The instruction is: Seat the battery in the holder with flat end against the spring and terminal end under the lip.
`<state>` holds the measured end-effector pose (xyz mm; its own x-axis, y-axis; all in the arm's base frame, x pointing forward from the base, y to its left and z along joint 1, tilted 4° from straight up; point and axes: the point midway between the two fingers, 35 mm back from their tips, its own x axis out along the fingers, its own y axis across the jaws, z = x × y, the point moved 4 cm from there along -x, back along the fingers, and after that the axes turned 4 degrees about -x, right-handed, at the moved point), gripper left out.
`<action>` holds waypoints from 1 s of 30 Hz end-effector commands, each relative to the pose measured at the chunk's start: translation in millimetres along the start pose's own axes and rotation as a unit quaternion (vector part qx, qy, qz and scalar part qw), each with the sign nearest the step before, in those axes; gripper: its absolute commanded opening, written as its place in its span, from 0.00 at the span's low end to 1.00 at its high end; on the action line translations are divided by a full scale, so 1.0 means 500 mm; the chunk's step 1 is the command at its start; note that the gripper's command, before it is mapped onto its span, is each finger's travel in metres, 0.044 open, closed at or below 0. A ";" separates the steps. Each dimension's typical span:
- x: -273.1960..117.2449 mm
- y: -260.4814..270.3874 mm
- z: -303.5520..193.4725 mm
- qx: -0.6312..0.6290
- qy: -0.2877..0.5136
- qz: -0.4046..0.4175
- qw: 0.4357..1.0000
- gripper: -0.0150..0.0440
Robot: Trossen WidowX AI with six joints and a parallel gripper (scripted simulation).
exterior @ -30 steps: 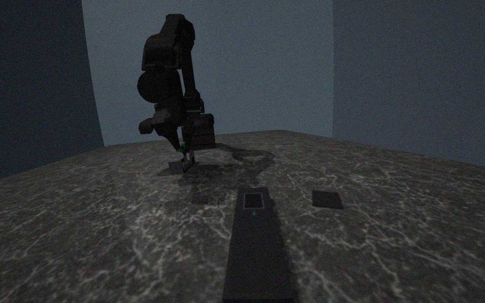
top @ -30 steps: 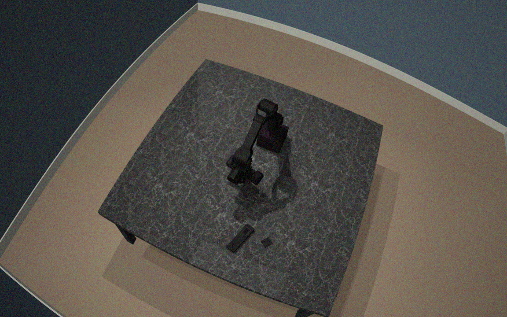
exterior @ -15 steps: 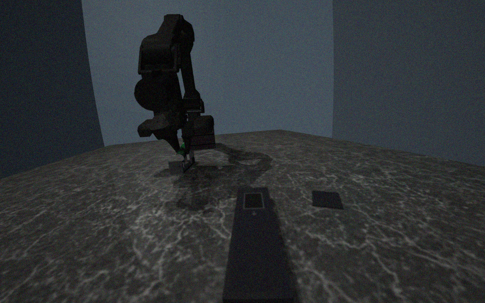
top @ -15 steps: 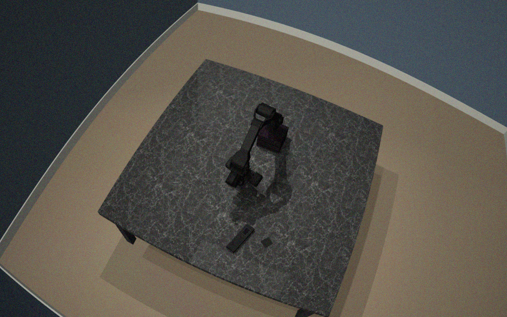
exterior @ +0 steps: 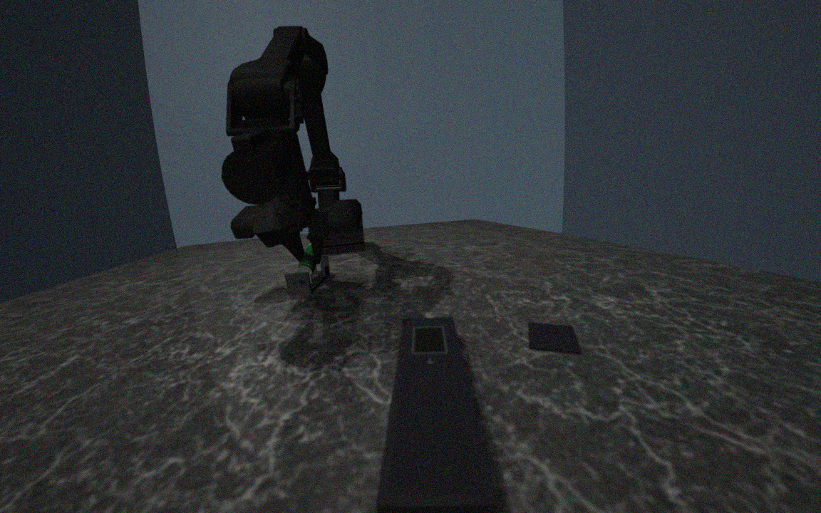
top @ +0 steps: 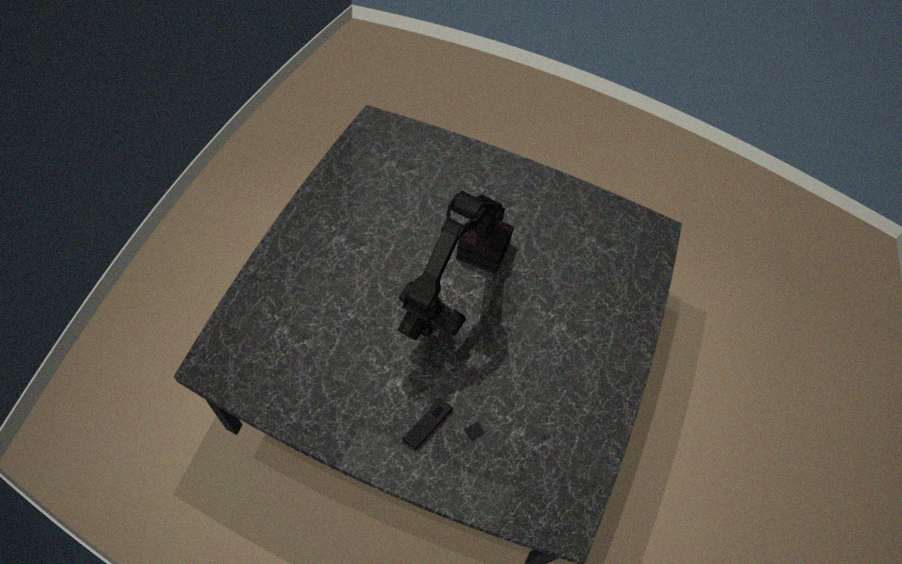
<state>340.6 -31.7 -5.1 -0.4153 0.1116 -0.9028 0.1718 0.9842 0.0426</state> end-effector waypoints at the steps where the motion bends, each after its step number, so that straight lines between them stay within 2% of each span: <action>1: -0.001 0.001 0.005 -0.002 0.008 0.003 1.000 0.39; 16: 0.007 0.001 0.020 -0.003 0.048 0.002 0.999 0.39; 30: 0.005 0.001 0.033 -0.003 0.049 0.000 0.999 0.39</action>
<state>351.1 -32.8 -14.9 -0.5068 0.1255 -0.8529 0.1709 0.9843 0.0433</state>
